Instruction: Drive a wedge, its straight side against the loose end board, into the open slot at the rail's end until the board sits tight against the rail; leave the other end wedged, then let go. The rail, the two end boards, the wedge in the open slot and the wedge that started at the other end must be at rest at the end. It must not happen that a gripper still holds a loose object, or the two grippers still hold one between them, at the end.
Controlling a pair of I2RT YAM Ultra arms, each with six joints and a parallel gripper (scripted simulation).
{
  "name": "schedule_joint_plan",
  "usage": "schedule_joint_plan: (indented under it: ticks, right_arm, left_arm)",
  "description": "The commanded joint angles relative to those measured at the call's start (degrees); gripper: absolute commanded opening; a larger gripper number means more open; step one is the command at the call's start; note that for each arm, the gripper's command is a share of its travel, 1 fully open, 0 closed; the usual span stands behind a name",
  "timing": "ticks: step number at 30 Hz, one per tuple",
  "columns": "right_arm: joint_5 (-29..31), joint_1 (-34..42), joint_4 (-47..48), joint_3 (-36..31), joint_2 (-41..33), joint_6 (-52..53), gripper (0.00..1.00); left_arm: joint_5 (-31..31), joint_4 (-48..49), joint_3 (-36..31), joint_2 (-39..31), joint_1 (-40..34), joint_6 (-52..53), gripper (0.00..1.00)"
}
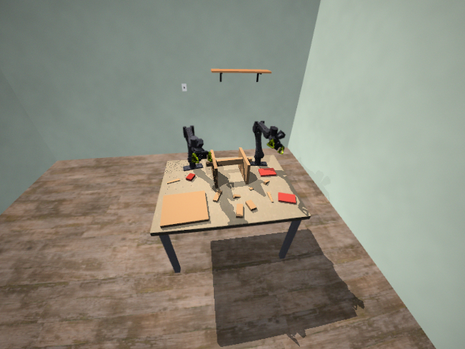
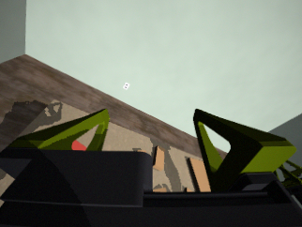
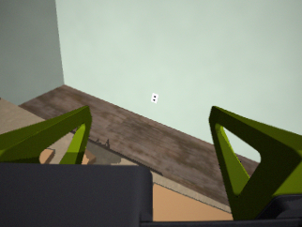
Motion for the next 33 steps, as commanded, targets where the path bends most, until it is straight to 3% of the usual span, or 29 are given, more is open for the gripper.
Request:
schedule_joint_plan:
  ticks: [1,17,24,33]
  right_arm:
    - [2.66,-0.66,-3.37,-2.33,-4.25,2.77,1.00]
    - [11.34,-1.29,-12.95,-17.98,-26.91,10.93,1.00]
    - [11.88,-1.54,-14.62,-20.76,-30.58,11.55,1.00]
    - [10.39,-0.98,-10.60,-16.86,-30.64,9.88,1.00]
  left_arm:
    - [-2.58,2.12,-0.45,-1.96,-2.07,7.91,1.00]
    - [-10.81,3.86,-3.26,-5.35,-15.34,34.44,1.00]
    - [-11.96,4.49,-2.90,-5.96,-17.82,36.78,1.00]
    - [-10.26,4.23,-2.92,-5.95,-16.16,33.44,1.00]
